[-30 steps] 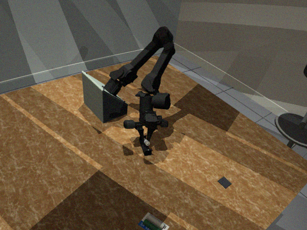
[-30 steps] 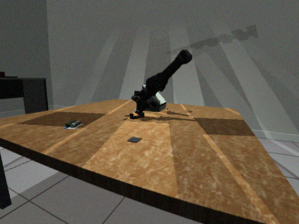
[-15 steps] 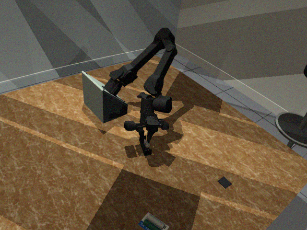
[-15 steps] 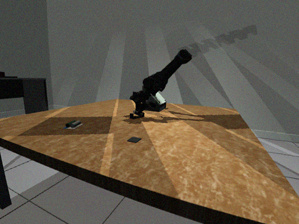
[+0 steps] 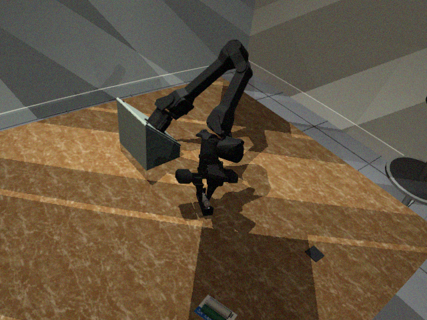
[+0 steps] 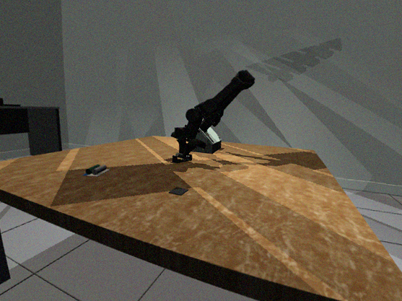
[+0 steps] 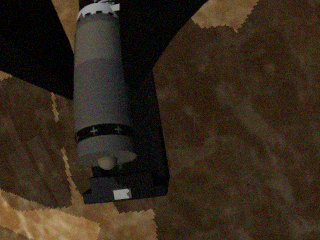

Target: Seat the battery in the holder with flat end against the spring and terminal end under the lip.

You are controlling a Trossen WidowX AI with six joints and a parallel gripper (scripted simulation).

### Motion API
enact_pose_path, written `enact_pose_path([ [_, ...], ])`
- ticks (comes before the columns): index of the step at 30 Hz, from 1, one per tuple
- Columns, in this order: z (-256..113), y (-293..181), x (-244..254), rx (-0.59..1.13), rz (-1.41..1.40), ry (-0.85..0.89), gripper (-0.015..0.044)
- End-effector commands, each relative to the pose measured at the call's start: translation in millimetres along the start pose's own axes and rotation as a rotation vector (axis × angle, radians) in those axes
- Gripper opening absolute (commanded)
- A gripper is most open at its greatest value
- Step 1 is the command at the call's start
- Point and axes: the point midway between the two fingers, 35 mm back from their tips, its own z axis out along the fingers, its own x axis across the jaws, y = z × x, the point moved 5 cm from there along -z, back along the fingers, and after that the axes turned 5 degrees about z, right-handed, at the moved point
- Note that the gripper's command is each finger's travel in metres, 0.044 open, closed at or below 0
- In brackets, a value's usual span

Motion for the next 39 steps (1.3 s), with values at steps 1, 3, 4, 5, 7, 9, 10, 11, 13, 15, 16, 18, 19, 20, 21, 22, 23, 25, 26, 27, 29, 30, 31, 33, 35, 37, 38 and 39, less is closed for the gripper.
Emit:
enact_pose_path([
  [1,3.6,-1.9,-3.0,0.044,0.001,-0.016,0.006],
  [3,4.1,-1.2,-2.7,0.056,-0.001,-0.019,0.006],
  [4,4.3,-0.9,-2.6,0.062,-0.002,-0.02,0.006],
  [5,4.6,-0.6,-2.5,0.068,-0.003,-0.021,0.006],
  [7,5.0,0.2,-2.2,0.08,-0.005,-0.024,0.006],
  [9,5.4,0.9,-2.0,0.091,-0.006,-0.026,0.006],
  [10,5.6,1.2,-1.8,0.097,-0.007,-0.027,0.006],
  [11,5.7,1.5,-1.7,0.103,-0.008,-0.028,0.006],
  [13,6.1,2.2,-1.4,0.114,-0.009,-0.031,0.006],
  [15,6.4,2.8,-1.0,0.126,-0.011,-0.033,0.006],
  [16,6.5,3.1,-0.9,0.132,-0.012,-0.034,0.006],
  [18,6.8,3.7,-0.6,0.143,-0.013,-0.036,0.006],
  [19,6.9,4.1,-0.4,0.149,-0.013,-0.037,0.006],
  [20,7.1,4.4,-0.2,0.155,-0.014,-0.038,0.006],
  [21,7.2,4.7,0.0,0.16,-0.015,-0.038,0.006],
  [22,7.3,5.0,0.1,0.166,-0.015,-0.039,0.006],
  [23,7.4,5.3,0.3,0.172,-0.016,-0.04,0.006],
  [25,7.6,5.9,0.7,0.183,-0.017,-0.042,0.006],
  [26,7.7,6.2,1.0,0.188,-0.017,-0.043,0.006],
  [27,7.8,6.5,1.2,0.194,-0.018,-0.044,0.006],
  [29,7.9,7.1,1.6,0.205,-0.019,-0.045,0.006],
  [30,8.0,7.4,1.9,0.211,-0.019,-0.046,0.006],
  [31,8.0,7.7,2.1,0.216,-0.02,-0.047,0.006],
  [33,8.1,8.3,2.6,0.227,-0.021,-0.049,0.006],
  [35,8.2,8.9,3.2,0.238,-0.021,-0.05,0.006],
  [37,8.3,9.4,3.7,0.249,-0.022,-0.052,0.006],
  [38,8.3,9.7,3.9,0.254,-0.023,-0.053,0.006],
  [39,8.3,10.0,4.2,0.259,-0.023,-0.054,0.006],
])
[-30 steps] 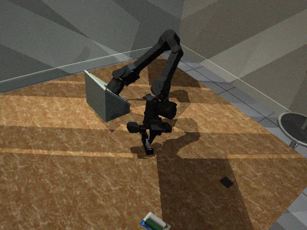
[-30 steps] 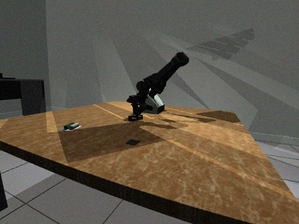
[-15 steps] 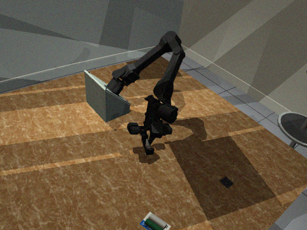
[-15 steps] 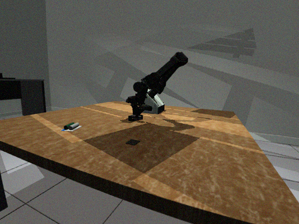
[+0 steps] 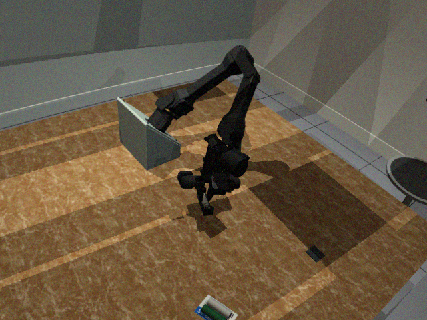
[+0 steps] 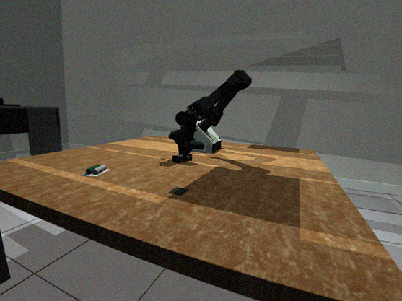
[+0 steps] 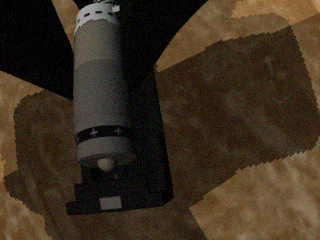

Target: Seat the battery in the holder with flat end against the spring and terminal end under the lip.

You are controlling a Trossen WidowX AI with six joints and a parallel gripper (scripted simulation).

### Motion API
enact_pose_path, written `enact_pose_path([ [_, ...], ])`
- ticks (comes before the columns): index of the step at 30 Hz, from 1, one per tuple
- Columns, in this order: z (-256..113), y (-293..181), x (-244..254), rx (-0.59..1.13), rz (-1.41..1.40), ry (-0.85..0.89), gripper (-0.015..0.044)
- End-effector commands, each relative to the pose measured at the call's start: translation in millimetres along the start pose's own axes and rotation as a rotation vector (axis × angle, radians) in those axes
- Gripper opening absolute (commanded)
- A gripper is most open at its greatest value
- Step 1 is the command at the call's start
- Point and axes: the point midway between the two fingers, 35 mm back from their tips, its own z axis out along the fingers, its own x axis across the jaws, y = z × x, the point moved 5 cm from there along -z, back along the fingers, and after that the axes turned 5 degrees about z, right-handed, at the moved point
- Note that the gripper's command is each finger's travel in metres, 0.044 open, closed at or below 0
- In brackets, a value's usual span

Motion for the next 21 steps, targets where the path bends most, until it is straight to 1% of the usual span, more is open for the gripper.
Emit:
enact_pose_path([
  [1,2.6,-2.2,-0.3,0.046,0.006,-0.001,0.006],
  [21,1.9,3.5,5.6,0.13,-0.001,-0.025,0.006],
])
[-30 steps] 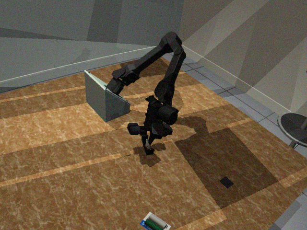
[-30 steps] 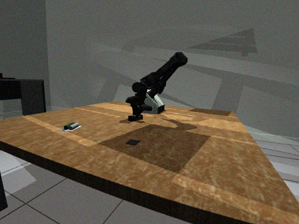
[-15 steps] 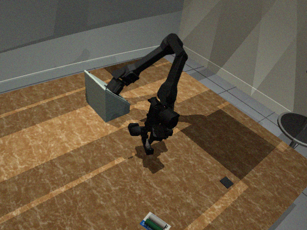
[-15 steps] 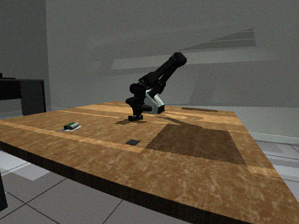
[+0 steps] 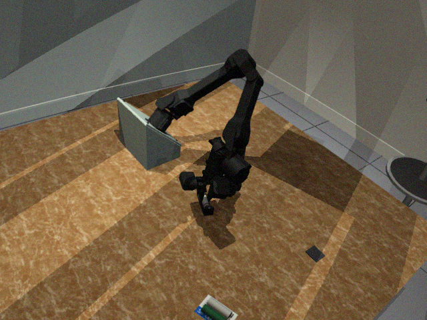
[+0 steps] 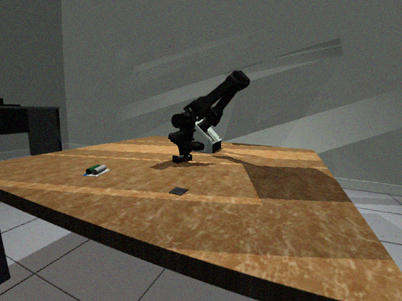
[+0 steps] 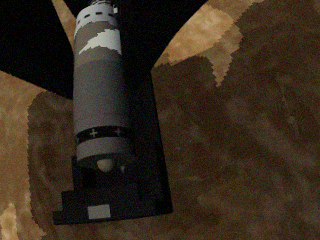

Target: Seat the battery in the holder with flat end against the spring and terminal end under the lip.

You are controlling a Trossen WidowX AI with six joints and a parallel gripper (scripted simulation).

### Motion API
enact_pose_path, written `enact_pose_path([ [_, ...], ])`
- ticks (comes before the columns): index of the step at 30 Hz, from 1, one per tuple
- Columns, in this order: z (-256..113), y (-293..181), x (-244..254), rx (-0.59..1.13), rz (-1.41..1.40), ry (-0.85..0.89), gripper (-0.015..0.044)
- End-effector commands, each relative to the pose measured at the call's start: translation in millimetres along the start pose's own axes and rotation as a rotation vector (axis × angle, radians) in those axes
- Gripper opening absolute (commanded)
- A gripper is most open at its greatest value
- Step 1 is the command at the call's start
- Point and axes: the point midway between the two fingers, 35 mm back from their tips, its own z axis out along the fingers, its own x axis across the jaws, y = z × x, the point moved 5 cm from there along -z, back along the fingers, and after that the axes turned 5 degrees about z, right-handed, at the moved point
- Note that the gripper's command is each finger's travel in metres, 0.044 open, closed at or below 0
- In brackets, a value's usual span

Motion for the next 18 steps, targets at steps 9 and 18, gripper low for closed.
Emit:
enact_pose_path([
  [9,1.0,4.9,2.0,0.024,0.002,0.002,0.006],
  [18,1.0,12.2,3.1,0.023,0.001,-0.004,0.006],
])
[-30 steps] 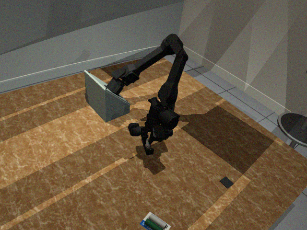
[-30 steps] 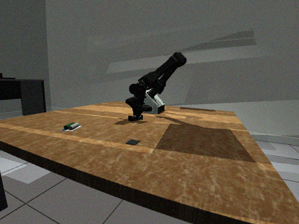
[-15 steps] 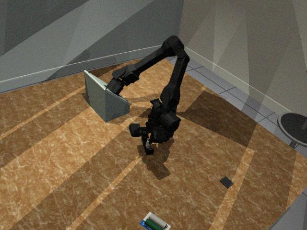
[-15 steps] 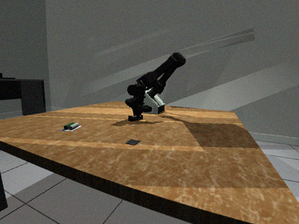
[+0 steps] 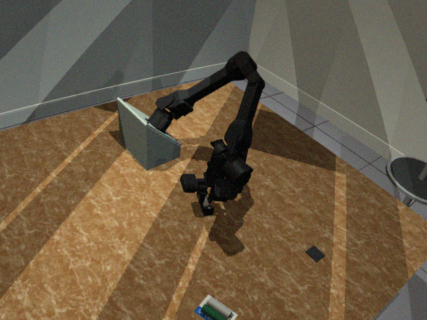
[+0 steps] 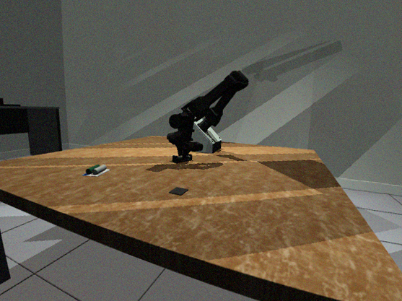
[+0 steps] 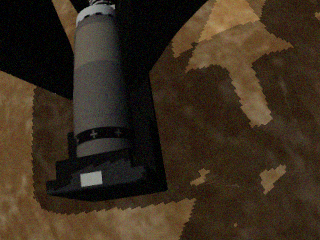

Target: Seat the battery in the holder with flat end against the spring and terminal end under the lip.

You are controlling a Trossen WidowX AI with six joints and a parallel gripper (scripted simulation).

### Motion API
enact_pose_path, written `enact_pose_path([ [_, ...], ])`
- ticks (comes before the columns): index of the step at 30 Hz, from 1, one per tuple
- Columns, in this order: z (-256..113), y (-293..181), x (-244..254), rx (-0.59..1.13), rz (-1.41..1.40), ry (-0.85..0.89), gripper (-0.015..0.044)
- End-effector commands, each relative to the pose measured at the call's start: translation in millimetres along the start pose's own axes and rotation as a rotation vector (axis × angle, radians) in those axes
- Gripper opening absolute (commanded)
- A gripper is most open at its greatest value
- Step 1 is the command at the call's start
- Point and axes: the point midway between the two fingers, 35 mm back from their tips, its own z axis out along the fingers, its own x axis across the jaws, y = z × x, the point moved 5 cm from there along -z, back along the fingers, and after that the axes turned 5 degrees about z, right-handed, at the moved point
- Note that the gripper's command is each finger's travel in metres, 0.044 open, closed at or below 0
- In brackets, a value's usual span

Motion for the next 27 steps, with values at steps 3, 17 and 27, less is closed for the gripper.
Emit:
enact_pose_path([
  [3,0.6,4.5,1.3,0.006,0.0,0.0,0.006],
  [17,0.7,4.8,1.4,0.005,-0.001,-0.002,0.006],
  [27,-5.4,5.0,0.3,0.005,0.001,-0.002,0.0163],
])
